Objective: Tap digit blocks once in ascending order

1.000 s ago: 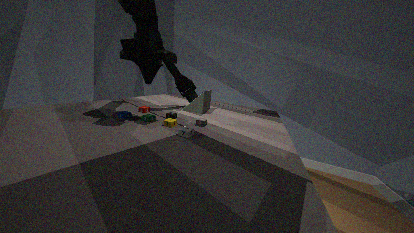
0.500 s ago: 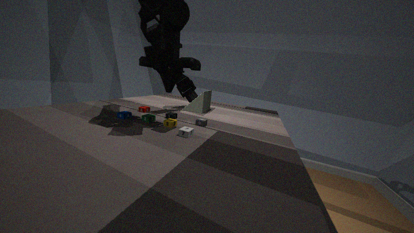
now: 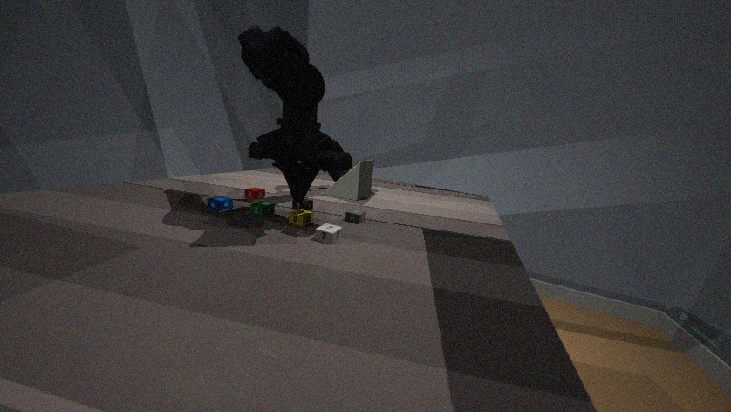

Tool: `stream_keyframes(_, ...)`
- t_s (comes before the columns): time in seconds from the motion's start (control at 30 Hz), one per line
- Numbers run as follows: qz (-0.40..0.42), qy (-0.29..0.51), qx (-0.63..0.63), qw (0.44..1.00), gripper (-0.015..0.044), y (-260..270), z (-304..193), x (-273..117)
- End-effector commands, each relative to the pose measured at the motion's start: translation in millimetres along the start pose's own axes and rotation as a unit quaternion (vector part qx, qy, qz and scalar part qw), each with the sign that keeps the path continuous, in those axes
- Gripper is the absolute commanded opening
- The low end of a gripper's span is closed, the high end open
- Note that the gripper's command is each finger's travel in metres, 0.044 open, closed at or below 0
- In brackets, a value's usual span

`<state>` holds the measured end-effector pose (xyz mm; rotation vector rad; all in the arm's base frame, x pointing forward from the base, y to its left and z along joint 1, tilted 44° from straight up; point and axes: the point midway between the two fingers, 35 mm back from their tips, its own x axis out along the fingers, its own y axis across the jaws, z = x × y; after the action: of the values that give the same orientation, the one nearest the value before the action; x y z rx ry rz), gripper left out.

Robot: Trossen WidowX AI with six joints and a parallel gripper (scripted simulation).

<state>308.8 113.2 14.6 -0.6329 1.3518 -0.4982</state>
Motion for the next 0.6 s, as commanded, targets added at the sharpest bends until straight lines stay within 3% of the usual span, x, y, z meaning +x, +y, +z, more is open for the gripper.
stream_keyframes(0.0,-0.001,-0.002,-0.002,1.0,0.002,-1,0,7)
stream_keyframes(0.37,-0.002,-0.002,-0.002,1.0,0.002,-1,0,23)
stream_keyframes(0.57,0.0,-0.001,0.0,1.0,0.002,-1,0,12)
